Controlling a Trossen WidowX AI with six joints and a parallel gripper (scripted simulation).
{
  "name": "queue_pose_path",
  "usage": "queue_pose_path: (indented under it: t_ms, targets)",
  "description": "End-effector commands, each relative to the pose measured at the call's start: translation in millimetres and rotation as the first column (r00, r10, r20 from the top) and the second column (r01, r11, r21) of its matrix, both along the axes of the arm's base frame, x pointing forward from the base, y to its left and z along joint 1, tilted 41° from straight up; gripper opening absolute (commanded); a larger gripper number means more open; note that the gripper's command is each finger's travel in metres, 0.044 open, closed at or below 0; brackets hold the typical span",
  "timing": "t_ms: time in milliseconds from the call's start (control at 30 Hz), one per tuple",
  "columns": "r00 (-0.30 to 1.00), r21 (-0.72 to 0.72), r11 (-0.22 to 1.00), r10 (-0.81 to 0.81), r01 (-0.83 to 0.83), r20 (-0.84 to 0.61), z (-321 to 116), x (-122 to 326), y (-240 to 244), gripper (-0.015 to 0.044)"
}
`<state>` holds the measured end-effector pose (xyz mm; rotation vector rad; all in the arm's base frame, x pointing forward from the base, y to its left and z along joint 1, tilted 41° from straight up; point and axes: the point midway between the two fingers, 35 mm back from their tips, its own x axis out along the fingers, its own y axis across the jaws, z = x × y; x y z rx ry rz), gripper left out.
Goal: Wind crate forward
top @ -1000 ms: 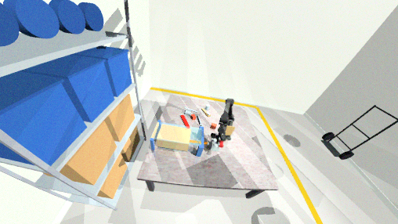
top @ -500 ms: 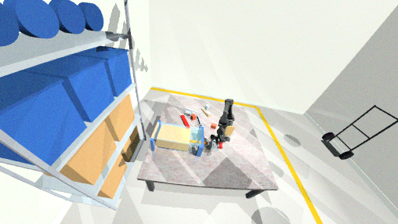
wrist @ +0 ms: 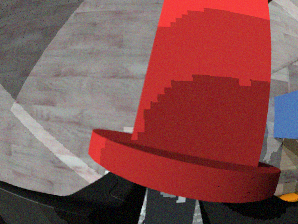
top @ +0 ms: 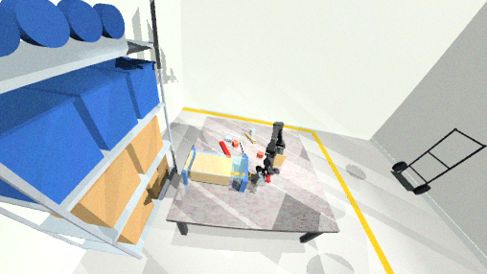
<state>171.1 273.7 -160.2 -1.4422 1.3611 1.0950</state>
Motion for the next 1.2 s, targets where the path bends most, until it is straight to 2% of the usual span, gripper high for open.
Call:
queue_pose_path:
  t_ms: [0, 1167]
  targets:
    - [1.0, 0.003, 1.0, 0.004, -0.004, 0.001, -0.8, 0.4, 0.3, 0.0]
    - [1.0, 0.003, 1.0, 0.003, -0.003, 0.002, -8.1, 0.2, -5.6, 0.0]
